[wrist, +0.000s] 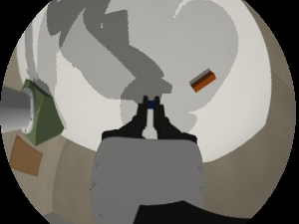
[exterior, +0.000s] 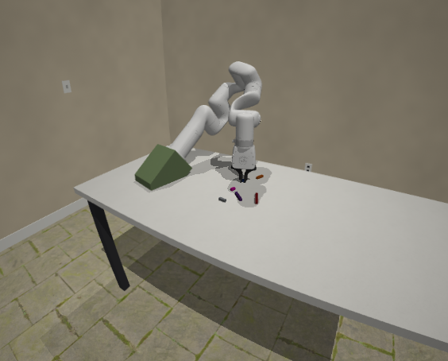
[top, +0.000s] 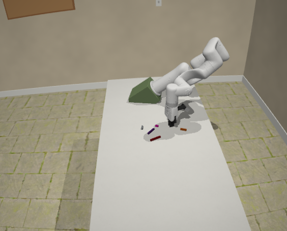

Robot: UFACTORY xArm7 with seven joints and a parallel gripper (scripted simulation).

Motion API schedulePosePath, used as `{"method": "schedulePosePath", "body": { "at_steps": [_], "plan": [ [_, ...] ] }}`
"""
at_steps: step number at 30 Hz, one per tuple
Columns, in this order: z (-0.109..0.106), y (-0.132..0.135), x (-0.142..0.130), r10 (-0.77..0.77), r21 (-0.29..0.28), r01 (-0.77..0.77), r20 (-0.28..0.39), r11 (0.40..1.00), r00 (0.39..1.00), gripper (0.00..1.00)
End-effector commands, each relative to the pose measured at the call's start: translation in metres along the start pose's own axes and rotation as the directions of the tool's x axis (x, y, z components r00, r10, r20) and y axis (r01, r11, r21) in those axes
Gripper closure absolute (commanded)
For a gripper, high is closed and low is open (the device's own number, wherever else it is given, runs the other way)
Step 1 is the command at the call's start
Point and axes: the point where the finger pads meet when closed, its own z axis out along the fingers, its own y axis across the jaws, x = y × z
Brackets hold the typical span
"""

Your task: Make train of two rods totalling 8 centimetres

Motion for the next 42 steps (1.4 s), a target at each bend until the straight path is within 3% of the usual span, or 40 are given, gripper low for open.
{"method": "schedulePosePath", "body": {
  "at_steps": [1, 20, 35, 42],
  "plan": [
    [-0.0011, 0.0008, -0.0009, 0.000, -0.003, 0.000, 0.003, 1.000, 1.000, 0.96],
    [-0.0011, 0.0008, -0.0009, 0.000, -0.003, 0.000, 0.003, 1.000, 1.000, 0.96],
    [-0.0011, 0.0008, -0.0009, 0.000, -0.003, 0.000, 0.003, 1.000, 1.000, 0.76],
    [-0.0011, 0.0008, -0.0009, 0.000, -0.003, 0.000, 0.003, 1.000, 1.000, 0.76]
  ]
}}
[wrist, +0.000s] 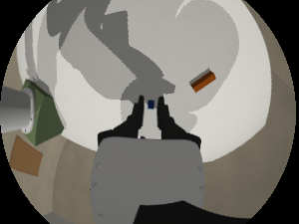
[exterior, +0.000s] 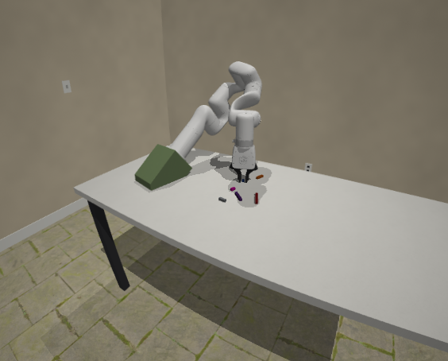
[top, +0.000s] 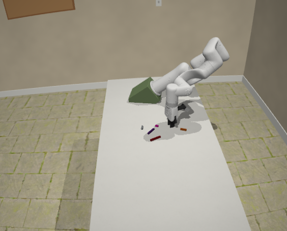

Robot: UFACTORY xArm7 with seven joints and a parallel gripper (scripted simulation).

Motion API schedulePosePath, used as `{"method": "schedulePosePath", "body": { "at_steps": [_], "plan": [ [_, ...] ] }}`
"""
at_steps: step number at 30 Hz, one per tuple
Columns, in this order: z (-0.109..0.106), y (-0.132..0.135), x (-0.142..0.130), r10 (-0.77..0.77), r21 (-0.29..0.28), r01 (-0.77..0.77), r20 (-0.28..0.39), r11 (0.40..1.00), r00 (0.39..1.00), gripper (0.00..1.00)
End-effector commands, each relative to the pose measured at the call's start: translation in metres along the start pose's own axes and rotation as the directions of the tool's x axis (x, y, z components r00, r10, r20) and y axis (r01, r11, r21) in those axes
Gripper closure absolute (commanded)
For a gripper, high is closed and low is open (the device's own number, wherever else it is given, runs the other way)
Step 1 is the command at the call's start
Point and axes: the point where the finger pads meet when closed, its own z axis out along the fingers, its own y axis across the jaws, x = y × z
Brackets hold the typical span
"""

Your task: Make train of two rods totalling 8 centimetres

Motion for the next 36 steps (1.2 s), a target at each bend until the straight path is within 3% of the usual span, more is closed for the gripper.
{"method": "schedulePosePath", "body": {
  "at_steps": [1, 10, 28, 35, 36],
  "plan": [
    [-0.001, 0.001, -0.001, 0.000, -0.003, 0.000, 0.003, 1.000, 1.000, 0.76],
    [-0.008, 0.001, -0.001, 0.000, -0.003, 0.000, 0.003, 1.000, 1.000, 0.76],
    [-0.082, 0.001, -0.001, 0.000, -0.003, 0.000, 0.003, 1.000, 1.000, 0.76],
    [-0.091, 0.001, -0.001, 0.000, -0.003, 0.000, 0.003, 1.000, 1.000, 0.76],
    [-0.091, 0.001, -0.001, 0.000, -0.003, 0.000, 0.003, 1.000, 1.000, 0.00]
  ]
}}
